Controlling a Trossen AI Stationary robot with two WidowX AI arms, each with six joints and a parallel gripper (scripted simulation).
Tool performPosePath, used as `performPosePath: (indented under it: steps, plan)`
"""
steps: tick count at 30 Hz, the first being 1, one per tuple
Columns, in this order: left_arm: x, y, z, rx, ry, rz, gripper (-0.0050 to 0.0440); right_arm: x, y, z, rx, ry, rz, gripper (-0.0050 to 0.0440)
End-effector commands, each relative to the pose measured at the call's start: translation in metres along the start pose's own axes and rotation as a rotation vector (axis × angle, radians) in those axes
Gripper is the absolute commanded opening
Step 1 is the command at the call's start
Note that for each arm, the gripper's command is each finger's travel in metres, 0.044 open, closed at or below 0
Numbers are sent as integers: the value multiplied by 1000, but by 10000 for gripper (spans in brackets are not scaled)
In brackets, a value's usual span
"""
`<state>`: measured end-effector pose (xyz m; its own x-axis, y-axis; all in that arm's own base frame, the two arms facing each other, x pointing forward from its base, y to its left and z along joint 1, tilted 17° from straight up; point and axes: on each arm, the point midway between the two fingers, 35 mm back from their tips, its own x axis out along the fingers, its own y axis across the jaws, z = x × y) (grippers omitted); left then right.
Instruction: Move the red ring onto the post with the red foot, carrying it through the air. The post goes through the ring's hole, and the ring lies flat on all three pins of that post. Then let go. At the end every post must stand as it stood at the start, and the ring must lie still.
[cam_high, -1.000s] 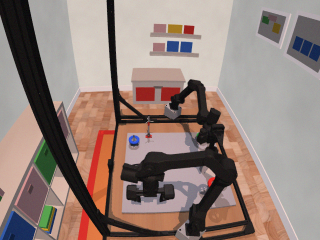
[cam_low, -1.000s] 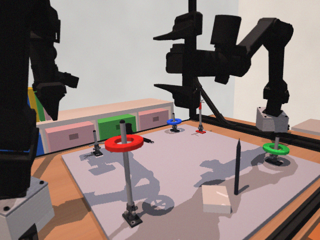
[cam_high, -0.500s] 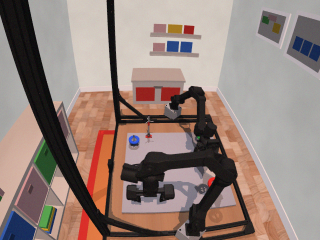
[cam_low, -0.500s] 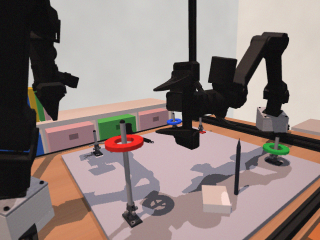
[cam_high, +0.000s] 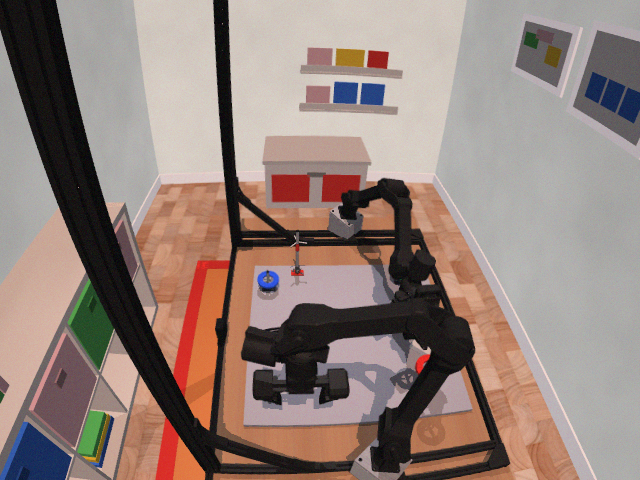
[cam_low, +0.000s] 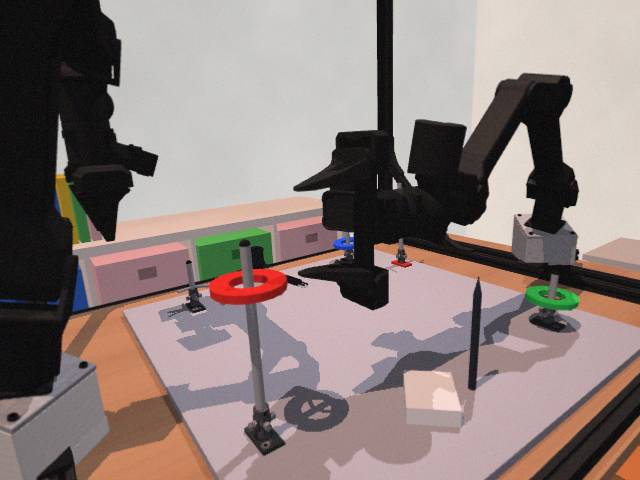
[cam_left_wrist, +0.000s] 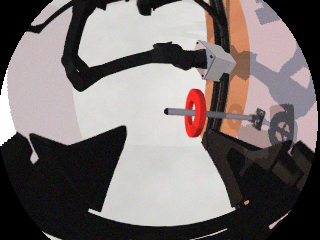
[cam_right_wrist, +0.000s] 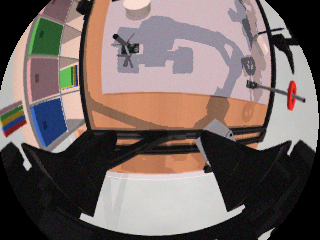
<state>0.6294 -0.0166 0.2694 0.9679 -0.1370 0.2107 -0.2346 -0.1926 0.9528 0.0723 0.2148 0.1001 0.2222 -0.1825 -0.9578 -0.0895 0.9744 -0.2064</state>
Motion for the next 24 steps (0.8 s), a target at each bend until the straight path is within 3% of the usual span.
performPosePath:
  steps: [1,24]
  plan:
    - [5,-12,2,-2,-6,-14,400,0,-1,0,-8,-2,-3,400]
    - [33,-32,3,-2,-6,-14,400,0,-1,0,-8,-2,-3,400]
